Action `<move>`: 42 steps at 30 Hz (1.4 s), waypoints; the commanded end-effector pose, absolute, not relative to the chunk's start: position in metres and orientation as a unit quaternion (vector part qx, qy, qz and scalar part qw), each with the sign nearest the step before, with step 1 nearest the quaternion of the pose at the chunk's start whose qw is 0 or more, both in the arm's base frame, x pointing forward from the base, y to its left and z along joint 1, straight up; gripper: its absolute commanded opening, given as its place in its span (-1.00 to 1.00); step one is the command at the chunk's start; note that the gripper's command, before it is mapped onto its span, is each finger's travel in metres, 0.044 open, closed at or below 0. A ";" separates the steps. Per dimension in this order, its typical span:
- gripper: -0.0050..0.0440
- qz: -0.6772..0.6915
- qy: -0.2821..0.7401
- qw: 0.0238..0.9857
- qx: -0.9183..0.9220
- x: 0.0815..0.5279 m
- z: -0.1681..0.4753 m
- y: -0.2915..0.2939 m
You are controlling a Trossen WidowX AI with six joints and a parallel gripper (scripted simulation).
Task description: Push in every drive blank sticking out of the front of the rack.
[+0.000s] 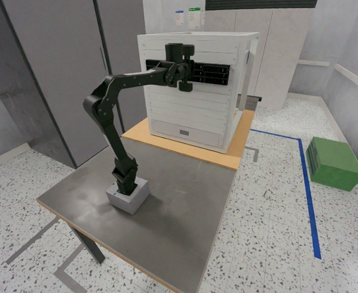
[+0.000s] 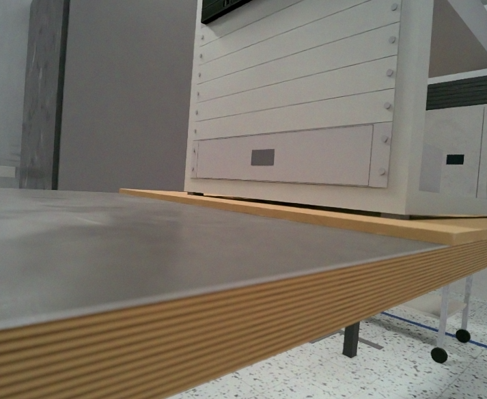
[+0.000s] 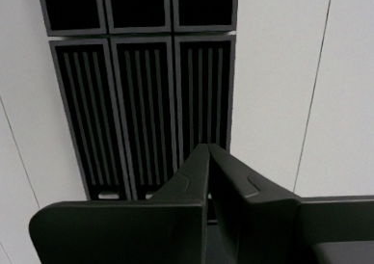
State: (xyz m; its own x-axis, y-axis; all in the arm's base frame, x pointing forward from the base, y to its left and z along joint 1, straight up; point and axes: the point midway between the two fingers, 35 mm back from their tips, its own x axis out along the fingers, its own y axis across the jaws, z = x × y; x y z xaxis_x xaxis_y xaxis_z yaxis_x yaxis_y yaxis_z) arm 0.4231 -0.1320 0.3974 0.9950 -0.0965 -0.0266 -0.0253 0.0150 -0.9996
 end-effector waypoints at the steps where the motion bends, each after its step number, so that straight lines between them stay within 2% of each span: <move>1: -1.00 -0.033 0.034 0.707 -0.706 0.423 0.409 -0.131; 42: -1.00 -0.033 0.034 0.707 -0.706 0.429 0.409 -0.131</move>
